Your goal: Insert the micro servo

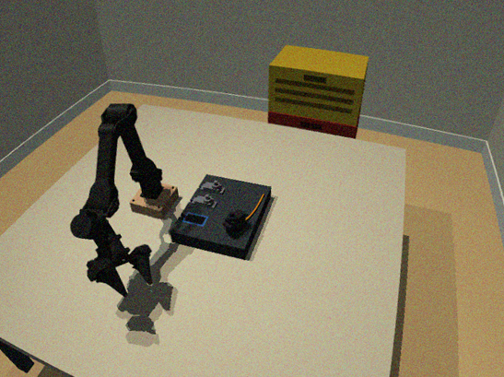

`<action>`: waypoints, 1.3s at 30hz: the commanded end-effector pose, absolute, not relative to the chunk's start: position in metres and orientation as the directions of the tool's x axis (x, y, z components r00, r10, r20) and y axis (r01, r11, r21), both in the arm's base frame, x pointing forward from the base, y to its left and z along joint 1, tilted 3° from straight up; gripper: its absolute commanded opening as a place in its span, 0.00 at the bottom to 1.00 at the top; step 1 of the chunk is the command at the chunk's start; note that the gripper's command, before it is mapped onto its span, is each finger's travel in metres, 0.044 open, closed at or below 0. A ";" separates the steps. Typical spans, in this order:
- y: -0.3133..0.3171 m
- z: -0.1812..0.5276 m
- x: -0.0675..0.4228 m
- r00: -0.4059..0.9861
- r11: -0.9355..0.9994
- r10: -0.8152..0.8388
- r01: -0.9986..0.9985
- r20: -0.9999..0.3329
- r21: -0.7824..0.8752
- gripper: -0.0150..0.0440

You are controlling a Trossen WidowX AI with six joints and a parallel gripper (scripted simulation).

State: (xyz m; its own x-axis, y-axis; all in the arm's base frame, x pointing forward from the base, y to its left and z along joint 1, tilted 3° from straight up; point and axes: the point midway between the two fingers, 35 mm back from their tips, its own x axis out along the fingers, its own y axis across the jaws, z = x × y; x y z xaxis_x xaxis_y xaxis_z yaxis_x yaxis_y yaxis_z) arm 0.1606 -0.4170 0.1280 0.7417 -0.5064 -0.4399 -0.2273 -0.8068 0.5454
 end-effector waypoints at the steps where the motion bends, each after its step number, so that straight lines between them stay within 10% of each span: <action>1: -0.410 0.127 0.183 0.741 -0.825 -0.468 -0.171 -0.481 0.539 1.00; 39: -0.203 0.118 0.342 0.354 -0.731 -0.039 0.627 -0.934 0.268 1.00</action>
